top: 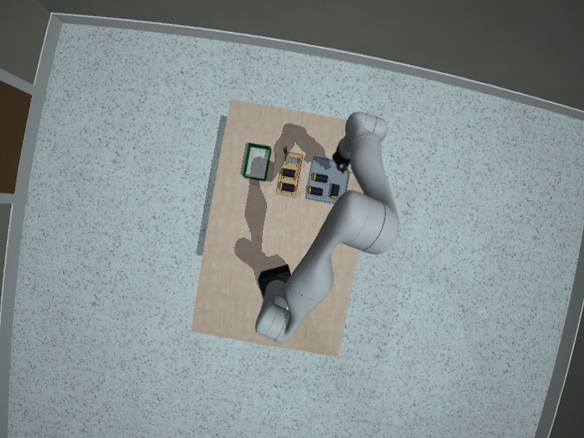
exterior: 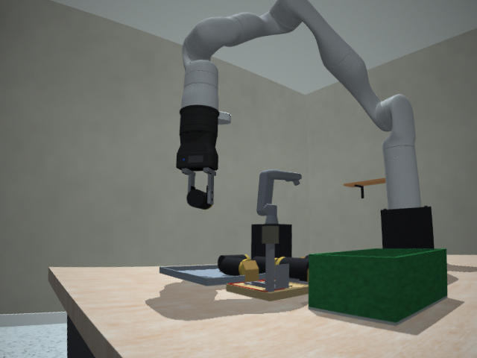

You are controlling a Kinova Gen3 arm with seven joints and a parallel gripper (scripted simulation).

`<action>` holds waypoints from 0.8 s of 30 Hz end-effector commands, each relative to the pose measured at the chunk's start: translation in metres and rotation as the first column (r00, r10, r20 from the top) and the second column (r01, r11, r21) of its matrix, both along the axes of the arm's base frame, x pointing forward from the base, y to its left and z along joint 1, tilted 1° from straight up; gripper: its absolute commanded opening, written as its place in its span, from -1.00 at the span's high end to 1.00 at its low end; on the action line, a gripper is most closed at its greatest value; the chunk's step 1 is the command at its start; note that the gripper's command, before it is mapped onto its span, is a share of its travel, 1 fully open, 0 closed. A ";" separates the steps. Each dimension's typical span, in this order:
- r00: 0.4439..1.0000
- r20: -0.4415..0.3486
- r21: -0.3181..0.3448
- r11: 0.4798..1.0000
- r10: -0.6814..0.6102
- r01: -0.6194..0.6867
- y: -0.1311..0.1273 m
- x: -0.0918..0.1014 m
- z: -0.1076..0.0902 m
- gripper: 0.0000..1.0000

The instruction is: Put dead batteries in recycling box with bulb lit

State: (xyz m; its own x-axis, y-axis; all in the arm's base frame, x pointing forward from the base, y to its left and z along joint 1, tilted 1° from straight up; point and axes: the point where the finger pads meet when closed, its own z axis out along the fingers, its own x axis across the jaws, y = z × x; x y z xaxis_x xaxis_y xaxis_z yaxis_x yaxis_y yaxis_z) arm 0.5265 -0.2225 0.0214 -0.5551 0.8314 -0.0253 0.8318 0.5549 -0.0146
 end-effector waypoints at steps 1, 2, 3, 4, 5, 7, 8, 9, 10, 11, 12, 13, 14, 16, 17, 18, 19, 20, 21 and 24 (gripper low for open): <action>1.000 0.003 0.005 1.000 0.004 -0.004 0.001 0.001 0.004 -0.15; 1.000 0.003 0.005 1.000 0.004 -0.004 0.001 0.001 0.004 -0.15; 1.000 0.003 0.005 1.000 0.004 -0.004 0.001 0.001 0.004 -0.15; 1.000 0.003 0.005 1.000 0.004 -0.004 0.001 0.001 0.004 -0.15; 1.000 0.003 0.005 1.000 0.003 -0.003 0.001 0.001 0.004 -0.15; 1.000 0.003 0.005 1.000 0.001 -0.001 0.001 0.001 0.004 -0.15; 1.000 0.003 0.005 1.000 0.000 0.000 0.001 0.001 0.004 -0.15; 1.000 0.003 0.005 1.000 -0.001 0.001 0.001 0.001 0.004 -0.15; 1.000 0.003 0.005 1.000 -0.002 0.002 0.001 0.001 0.004 -0.15; 1.000 0.003 0.005 1.000 -0.004 0.004 0.001 0.001 0.004 -0.15; 1.000 0.003 0.005 1.000 -0.006 0.006 0.001 0.001 0.004 -0.15; 1.000 0.003 0.005 1.000 -0.008 0.008 0.001 0.001 0.004 -0.15; 1.000 0.003 0.005 1.000 -0.010 0.010 0.001 0.001 0.004 -0.15; 1.000 0.003 0.005 1.000 -0.016 0.016 0.001 0.001 0.004 -0.15; 1.000 0.004 0.005 1.000 -0.019 0.019 0.001 0.001 0.004 -0.15; 1.000 0.004 0.005 1.000 -0.023 0.023 0.001 0.001 0.004 -0.15; 1.000 0.004 0.005 1.000 -0.023 0.023 0.001 0.001 0.004 -0.15; 1.000 0.004 0.005 1.000 -0.023 0.023 0.001 0.001 0.004 -0.15; 1.000 0.004 0.005 1.000 -0.027 0.027 0.001 0.001 0.004 -0.15; 0.999 0.004 0.005 0.999 -0.040 0.040 0.001 0.001 0.004 -0.15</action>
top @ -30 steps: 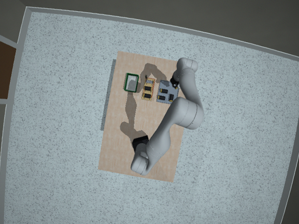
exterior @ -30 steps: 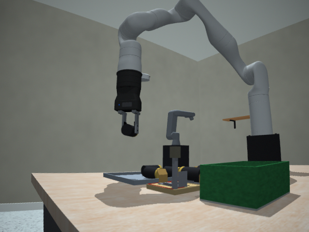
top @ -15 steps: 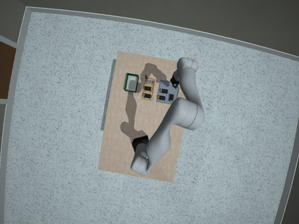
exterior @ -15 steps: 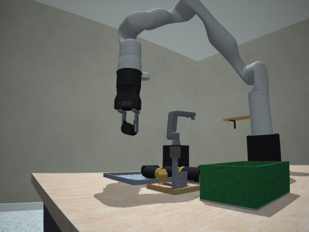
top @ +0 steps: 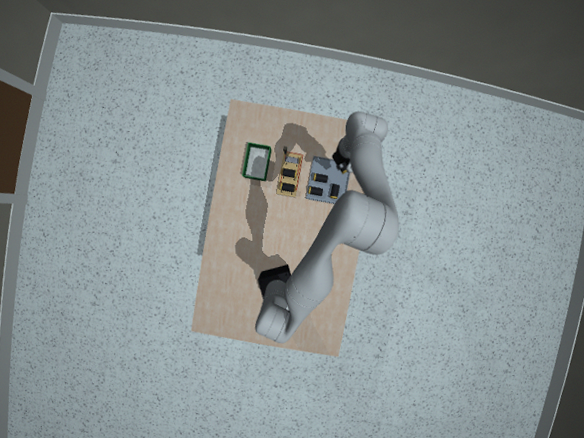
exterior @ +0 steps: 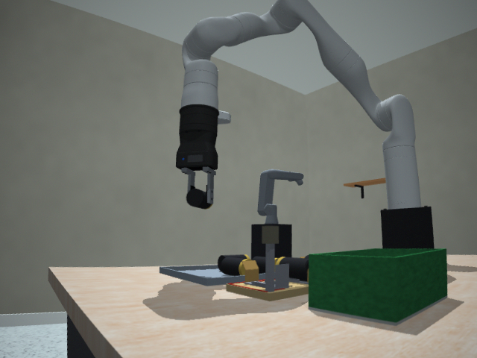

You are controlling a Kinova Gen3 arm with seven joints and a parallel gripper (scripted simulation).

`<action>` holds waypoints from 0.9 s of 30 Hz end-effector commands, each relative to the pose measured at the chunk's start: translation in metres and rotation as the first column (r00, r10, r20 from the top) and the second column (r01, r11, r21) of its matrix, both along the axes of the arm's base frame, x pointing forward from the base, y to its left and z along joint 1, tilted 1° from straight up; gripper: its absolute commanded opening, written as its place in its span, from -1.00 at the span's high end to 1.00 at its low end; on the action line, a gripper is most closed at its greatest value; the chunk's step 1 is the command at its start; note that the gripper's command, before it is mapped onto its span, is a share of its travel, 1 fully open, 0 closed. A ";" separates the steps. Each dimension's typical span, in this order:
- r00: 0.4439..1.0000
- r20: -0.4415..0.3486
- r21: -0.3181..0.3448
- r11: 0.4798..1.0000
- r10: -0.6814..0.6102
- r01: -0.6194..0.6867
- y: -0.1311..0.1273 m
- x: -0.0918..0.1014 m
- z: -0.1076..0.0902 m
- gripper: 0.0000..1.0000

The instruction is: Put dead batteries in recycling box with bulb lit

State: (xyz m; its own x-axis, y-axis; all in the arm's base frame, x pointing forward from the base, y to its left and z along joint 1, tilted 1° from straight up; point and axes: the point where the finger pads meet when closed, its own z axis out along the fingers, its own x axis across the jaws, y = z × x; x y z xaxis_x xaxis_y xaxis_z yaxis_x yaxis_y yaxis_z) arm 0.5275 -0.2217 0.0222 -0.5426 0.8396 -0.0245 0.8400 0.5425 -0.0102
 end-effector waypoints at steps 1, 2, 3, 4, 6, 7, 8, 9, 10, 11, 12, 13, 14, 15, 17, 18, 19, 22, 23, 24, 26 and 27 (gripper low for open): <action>1.000 0.001 0.002 1.000 -0.030 0.030 0.000 0.000 0.003 -0.15; 0.999 0.001 0.002 0.999 -0.036 0.036 0.000 0.000 0.003 -0.15; 0.999 0.001 0.002 0.999 -0.041 0.041 0.000 0.000 0.003 -0.15; 0.999 0.001 0.002 0.999 -0.048 0.048 0.000 0.000 0.003 -0.15; 0.998 0.002 0.002 0.998 -0.061 0.061 0.000 0.000 0.003 -0.15; 0.998 0.002 0.002 0.998 -0.068 0.068 0.000 0.000 0.003 -0.15; 0.997 0.002 0.002 0.997 -0.076 0.076 0.000 0.000 0.003 -0.15; 0.996 0.002 0.002 0.996 -0.084 0.084 0.000 0.000 0.003 -0.15; 0.996 0.002 0.002 0.996 -0.092 0.092 0.000 0.000 0.003 -0.15; 0.995 0.003 0.002 0.995 -0.101 0.101 0.000 0.000 0.003 -0.15; 0.995 0.003 0.002 0.995 -0.101 0.101 0.000 0.000 0.003 -0.15; 0.995 0.003 0.002 0.995 -0.101 0.101 0.000 0.000 0.003 -0.15; 0.994 0.003 0.002 0.994 -0.110 0.110 0.000 0.000 0.003 -0.15; 0.993 0.003 0.003 0.993 -0.119 0.119 0.000 0.000 0.003 -0.15; 0.990 0.003 0.003 0.990 -0.139 0.139 0.000 0.000 0.003 -0.15; 0.989 0.004 0.003 0.989 -0.150 0.150 0.000 0.000 0.003 -0.15; 0.987 0.004 0.003 0.987 -0.161 0.160 0.000 0.000 0.003 -0.15; 0.981 0.005 0.003 0.981 -0.195 0.195 0.000 0.000 0.003 -0.15; 0.978 0.005 0.003 0.978 -0.207 0.207 0.000 0.000 0.003 -0.15; 0.975 0.005 0.004 0.975 -0.220 0.220 0.000 0.000 0.003 -0.15; 0.969 0.006 0.004 0.969 -0.246 0.246 0.000 0.000 0.003 -0.15; 0.966 0.006 0.004 0.966 -0.260 0.260 0.000 0.000 0.003 -0.15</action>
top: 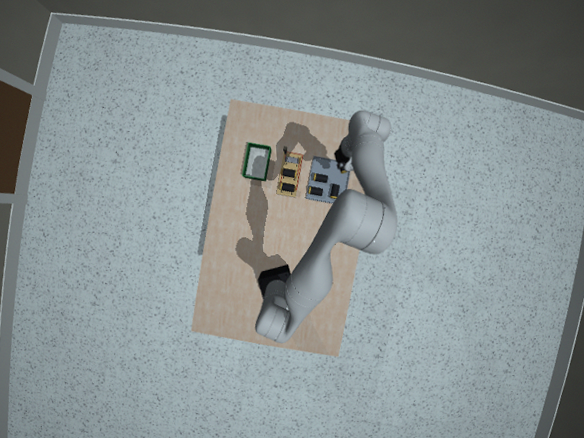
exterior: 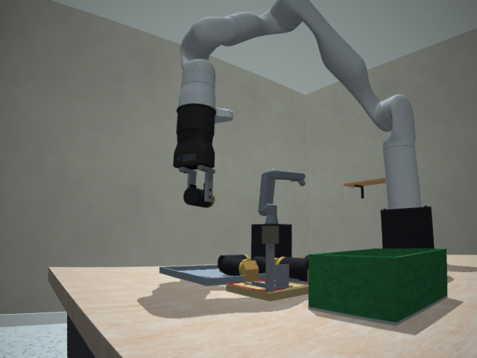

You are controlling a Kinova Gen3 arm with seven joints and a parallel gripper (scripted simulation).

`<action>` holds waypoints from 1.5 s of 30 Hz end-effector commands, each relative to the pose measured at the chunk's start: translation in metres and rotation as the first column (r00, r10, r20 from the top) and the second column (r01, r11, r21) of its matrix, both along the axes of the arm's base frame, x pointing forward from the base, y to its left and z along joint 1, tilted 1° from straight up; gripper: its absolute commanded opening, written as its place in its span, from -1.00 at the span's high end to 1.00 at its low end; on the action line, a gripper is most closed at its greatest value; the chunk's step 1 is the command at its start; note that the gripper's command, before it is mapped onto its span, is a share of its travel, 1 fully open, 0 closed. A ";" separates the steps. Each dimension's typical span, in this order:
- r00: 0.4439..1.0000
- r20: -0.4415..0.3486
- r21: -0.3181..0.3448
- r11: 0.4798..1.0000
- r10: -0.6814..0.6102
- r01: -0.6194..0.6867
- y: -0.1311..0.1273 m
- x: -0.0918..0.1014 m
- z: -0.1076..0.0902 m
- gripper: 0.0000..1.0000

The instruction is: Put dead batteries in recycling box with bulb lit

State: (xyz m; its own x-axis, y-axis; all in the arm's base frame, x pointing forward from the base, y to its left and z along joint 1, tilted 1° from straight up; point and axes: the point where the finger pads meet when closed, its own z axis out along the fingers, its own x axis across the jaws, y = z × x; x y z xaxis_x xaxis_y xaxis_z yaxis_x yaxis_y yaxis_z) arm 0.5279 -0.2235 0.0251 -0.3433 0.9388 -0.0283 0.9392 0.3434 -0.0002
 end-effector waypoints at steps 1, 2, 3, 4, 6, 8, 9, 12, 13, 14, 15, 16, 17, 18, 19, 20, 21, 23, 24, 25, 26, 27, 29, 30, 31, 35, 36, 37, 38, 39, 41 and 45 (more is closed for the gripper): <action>0.999 -0.004 0.003 0.999 -0.054 0.054 0.002 0.000 0.000 -0.15; 0.999 -0.004 0.003 0.999 -0.054 0.054 0.002 0.000 0.000 -0.15; 0.999 -0.004 0.003 0.999 -0.054 0.054 0.002 0.000 0.000 -0.15; 0.998 -0.003 0.003 0.998 -0.069 0.069 0.002 0.000 0.000 -0.15; 0.995 -0.003 0.003 0.995 -0.099 0.099 0.002 0.000 0.000 -0.15; 0.991 -0.002 0.003 0.991 -0.131 0.131 0.002 0.000 0.000 -0.15; 0.989 -0.001 0.004 0.989 -0.147 0.147 0.002 0.000 0.000 -0.15; 0.980 0.000 0.004 0.980 -0.197 0.197 0.002 0.000 0.000 -0.15; 0.977 0.000 0.004 0.977 -0.215 0.215 0.002 0.000 0.000 -0.15; 0.973 0.000 0.004 0.973 -0.232 0.232 0.002 0.000 0.000 -0.15; 0.968 0.001 0.005 0.968 -0.250 0.250 0.002 0.000 0.000 -0.15; 0.963 0.001 0.005 0.963 -0.268 0.268 0.002 0.000 0.000 -0.15; 0.958 0.002 0.005 0.958 -0.286 0.286 0.002 0.000 0.000 -0.15; 0.953 0.002 0.005 0.953 -0.304 0.304 0.002 0.000 0.000 -0.15; 0.953 0.002 0.005 0.953 -0.304 0.304 0.002 0.000 0.000 -0.15; 0.953 0.002 0.005 0.953 -0.304 0.304 0.002 0.000 0.000 -0.15; 0.947 0.002 0.005 0.947 -0.322 0.322 0.002 0.000 0.000 -0.15; 0.933 0.003 0.006 0.933 -0.360 0.360 0.002 0.000 0.000 -0.15; 0.926 0.003 0.006 0.926 -0.378 0.378 0.002 0.000 0.000 -0.15; 0.918 0.004 0.007 0.918 -0.397 0.397 0.002 0.000 0.000 -0.15; 0.909 0.004 0.007 0.909 -0.416 0.416 0.002 0.000 0.000 -0.15; 0.901 0.005 0.007 0.901 -0.435 0.434 0.002 0.000 0.000 -0.15; 0.882 0.005 0.008 0.882 -0.472 0.472 0.002 0.000 0.000 -0.15; 0.871 0.006 0.008 0.871 -0.491 0.491 0.002 0.000 0.000 -0.15; 0.861 0.006 0.008 0.861 -0.509 0.509 0.002 0.000 0.000 -0.15; 0.813 0.007 0.010 0.813 -0.583 0.583 0.002 0.000 0.000 -0.15; 0.813 0.007 0.010 0.813 -0.583 0.583 0.002 0.000 0.000 -0.15; 0.813 0.007 0.010 0.813 -0.583 0.583 0.002 0.000 0.000 -0.15; 0.800 0.008 0.010 0.800 -0.601 0.600 0.002 0.000 0.000 -0.15; 0.786 0.008 0.011 0.786 -0.618 0.618 0.002 0.000 0.000 -0.15; 0.757 0.009 0.012 0.757 -0.653 0.653 0.002 0.000 0.000 -0.15; 0.695 0.011 0.014 0.695 -0.719 0.719 0.002 0.000 0.001 -0.15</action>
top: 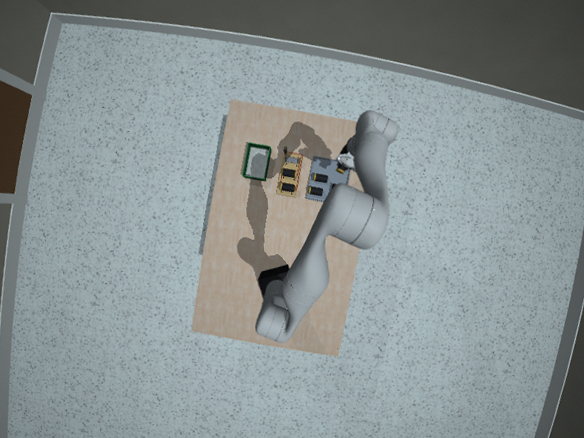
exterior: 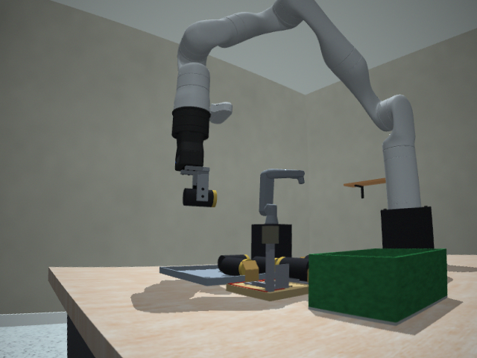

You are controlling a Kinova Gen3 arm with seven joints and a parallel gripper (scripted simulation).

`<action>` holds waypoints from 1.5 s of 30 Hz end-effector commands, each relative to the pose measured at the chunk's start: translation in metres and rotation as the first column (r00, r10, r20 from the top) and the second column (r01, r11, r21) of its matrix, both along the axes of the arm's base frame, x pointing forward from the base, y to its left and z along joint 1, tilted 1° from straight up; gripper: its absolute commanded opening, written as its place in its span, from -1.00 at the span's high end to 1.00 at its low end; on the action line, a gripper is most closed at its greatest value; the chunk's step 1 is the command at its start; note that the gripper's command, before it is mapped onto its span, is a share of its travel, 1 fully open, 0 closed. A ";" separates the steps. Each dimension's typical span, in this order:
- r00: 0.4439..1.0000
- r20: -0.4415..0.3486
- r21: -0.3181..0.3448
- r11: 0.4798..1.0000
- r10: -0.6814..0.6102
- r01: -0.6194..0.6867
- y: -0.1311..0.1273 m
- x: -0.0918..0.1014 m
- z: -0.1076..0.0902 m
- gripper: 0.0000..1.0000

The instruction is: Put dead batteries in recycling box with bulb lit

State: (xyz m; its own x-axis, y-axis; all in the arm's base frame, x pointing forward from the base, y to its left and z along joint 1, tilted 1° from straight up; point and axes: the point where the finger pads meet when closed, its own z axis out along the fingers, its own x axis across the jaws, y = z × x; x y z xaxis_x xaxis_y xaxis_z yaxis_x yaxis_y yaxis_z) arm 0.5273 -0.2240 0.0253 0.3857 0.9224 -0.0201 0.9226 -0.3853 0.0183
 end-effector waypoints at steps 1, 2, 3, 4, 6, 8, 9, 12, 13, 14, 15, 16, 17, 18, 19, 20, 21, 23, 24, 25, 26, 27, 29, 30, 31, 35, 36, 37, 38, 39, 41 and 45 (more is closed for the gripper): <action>0.997 -0.002 0.002 0.997 -0.079 0.079 0.003 0.000 0.001 -0.15; 0.995 -0.001 0.002 0.995 -0.102 0.102 0.003 0.000 0.001 -0.15; 0.992 -0.001 0.003 0.992 -0.124 0.124 0.003 0.000 0.001 -0.15; 0.989 -0.001 0.003 0.989 -0.147 0.147 0.003 0.000 0.001 -0.15; 0.981 -0.001 0.004 0.981 -0.192 0.192 0.003 0.000 0.001 -0.15; 0.977 -0.001 0.004 0.977 -0.214 0.214 0.003 -0.001 0.001 -0.15; 0.977 -0.001 0.004 0.977 -0.214 0.214 0.003 -0.001 0.001 -0.15; 0.960 0.001 0.005 0.960 -0.280 0.280 0.003 -0.001 0.001 -0.15; 0.953 0.003 0.005 0.953 -0.302 0.302 0.003 -0.001 0.001 -0.15; 0.946 0.005 0.005 0.946 -0.323 0.323 0.003 0.000 0.002 -0.15; 0.939 0.008 0.005 0.939 -0.345 0.345 0.003 0.001 0.002 -0.15; 0.931 0.010 0.006 0.931 -0.366 0.365 0.003 0.001 0.002 -0.15; 0.922 0.012 0.006 0.922 -0.386 0.386 0.002 0.001 0.002 -0.15; 0.914 0.014 0.007 0.914 -0.406 0.406 0.002 0.002 0.002 -0.15; 0.904 0.016 0.008 0.905 -0.426 0.426 0.002 0.002 0.002 -0.15; 0.895 0.016 0.008 0.895 -0.446 0.446 0.002 0.002 0.001 -0.15; 0.885 0.016 0.009 0.885 -0.465 0.465 0.002 0.002 0.001 -0.15; 0.864 0.017 0.010 0.864 -0.503 0.503 0.002 0.002 0.001 -0.15; 0.853 0.017 0.010 0.853 -0.521 0.521 0.002 0.002 0.001 -0.15; 0.853 0.017 0.010 0.853 -0.521 0.521 0.002 0.002 0.001 -0.15; 0.853 0.017 0.010 0.853 -0.521 0.521 0.002 0.002 0.001 -0.15; 0.842 0.020 0.011 0.842 -0.539 0.539 0.002 0.003 0.002 -0.15; 0.819 0.018 0.012 0.819 -0.574 0.573 0.002 0.002 0.001 -0.15; 0.807 0.018 0.012 0.807 -0.590 0.590 0.002 0.002 0.001 -0.15; 0.795 0.018 0.013 0.795 -0.606 0.606 0.002 0.002 0.001 -0.15; 0.745 0.019 0.015 0.745 -0.667 0.667 0.002 0.002 0.001 -0.15; 0.732 0.019 0.016 0.732 -0.681 0.681 0.002 0.002 0.001 -0.15; 0.719 0.019 0.016 0.720 -0.694 0.694 0.002 0.002 0.001 -0.15; 0.706 0.019 0.017 0.707 -0.707 0.707 0.002 0.002 0.001 -0.15; 0.694 0.020 0.017 0.694 -0.720 0.720 0.002 0.002 0.001 -0.15; 0.668 0.020 0.018 0.668 -0.744 0.744 0.002 0.002 0.001 -0.15; 0.642 0.021 0.020 0.642 -0.766 0.766 0.002 0.002 0.002 -0.15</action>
State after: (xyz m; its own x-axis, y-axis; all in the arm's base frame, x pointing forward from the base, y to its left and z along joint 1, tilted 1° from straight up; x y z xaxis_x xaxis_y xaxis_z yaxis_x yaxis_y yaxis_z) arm 0.5261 -0.2229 0.0242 0.9426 0.3339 -0.0040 0.3339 -0.9423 0.0232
